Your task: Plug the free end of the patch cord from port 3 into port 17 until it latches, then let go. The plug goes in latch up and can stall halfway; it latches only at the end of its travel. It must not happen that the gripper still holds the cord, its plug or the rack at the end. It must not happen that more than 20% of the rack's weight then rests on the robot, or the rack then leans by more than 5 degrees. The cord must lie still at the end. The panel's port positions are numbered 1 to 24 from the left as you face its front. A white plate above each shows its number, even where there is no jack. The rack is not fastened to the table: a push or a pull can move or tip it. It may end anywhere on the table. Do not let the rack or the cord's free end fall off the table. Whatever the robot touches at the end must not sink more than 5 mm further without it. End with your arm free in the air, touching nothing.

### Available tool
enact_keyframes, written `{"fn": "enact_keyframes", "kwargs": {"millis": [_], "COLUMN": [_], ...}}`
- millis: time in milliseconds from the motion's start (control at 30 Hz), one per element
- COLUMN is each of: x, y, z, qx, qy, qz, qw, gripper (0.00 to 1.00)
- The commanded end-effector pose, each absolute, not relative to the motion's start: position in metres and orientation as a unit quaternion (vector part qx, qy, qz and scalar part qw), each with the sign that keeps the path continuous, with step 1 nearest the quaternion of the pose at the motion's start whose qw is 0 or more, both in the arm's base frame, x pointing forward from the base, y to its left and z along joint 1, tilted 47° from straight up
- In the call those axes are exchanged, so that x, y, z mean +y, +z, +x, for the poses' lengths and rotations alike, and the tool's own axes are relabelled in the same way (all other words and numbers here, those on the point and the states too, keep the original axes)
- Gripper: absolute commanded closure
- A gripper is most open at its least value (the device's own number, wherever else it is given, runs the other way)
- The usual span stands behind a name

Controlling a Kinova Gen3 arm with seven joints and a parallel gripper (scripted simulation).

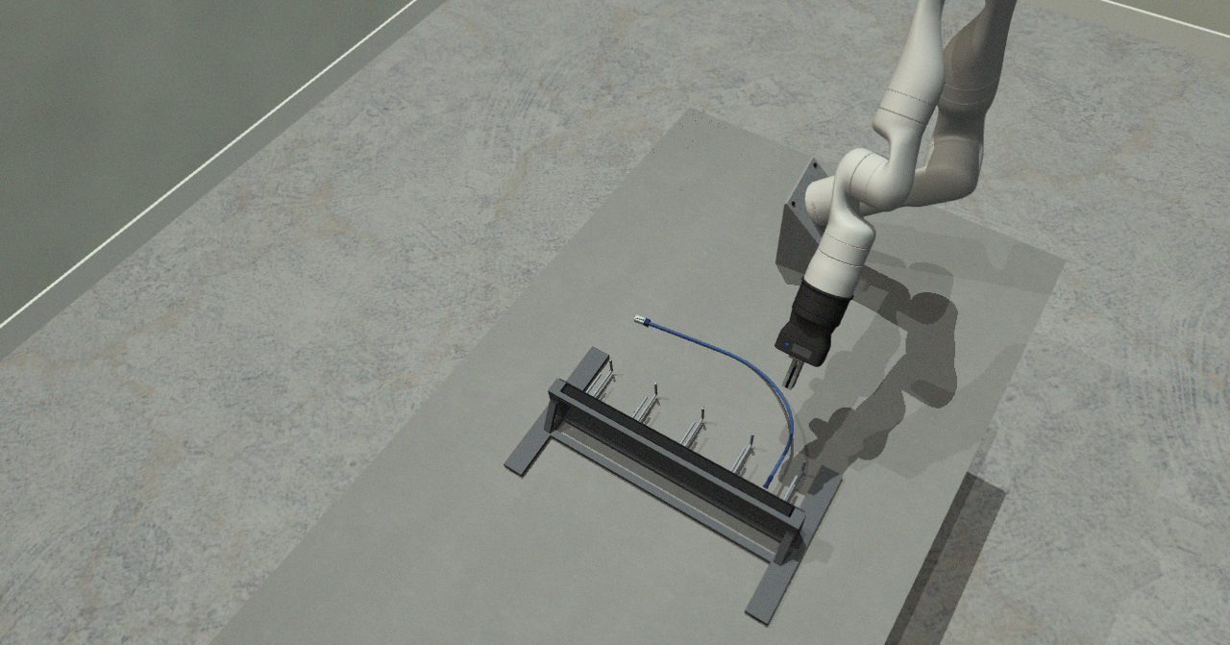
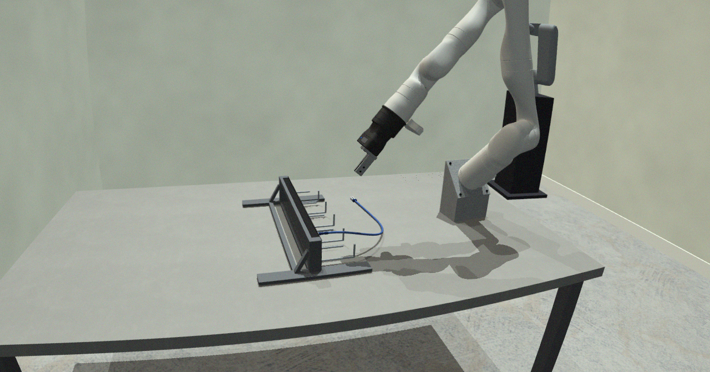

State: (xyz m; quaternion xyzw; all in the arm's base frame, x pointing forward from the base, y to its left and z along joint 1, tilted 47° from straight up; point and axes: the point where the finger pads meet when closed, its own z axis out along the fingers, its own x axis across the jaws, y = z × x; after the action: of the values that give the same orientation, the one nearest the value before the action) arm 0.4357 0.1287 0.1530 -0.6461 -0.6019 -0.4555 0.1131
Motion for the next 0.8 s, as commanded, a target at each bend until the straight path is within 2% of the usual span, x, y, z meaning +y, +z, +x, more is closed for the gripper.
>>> {"fn": "enact_keyframes", "kwargs": {"millis": [0, 767], "x": [0.118, 0.069], "y": [0.144, 0.089], "z": [0.439, 0.448], "qx": [-0.602, -0.606], "qy": [-0.457, -0.456], "qz": [-0.645, -0.643], "qw": [0.111, 0.11], "gripper": [1.0, 1.0]}}
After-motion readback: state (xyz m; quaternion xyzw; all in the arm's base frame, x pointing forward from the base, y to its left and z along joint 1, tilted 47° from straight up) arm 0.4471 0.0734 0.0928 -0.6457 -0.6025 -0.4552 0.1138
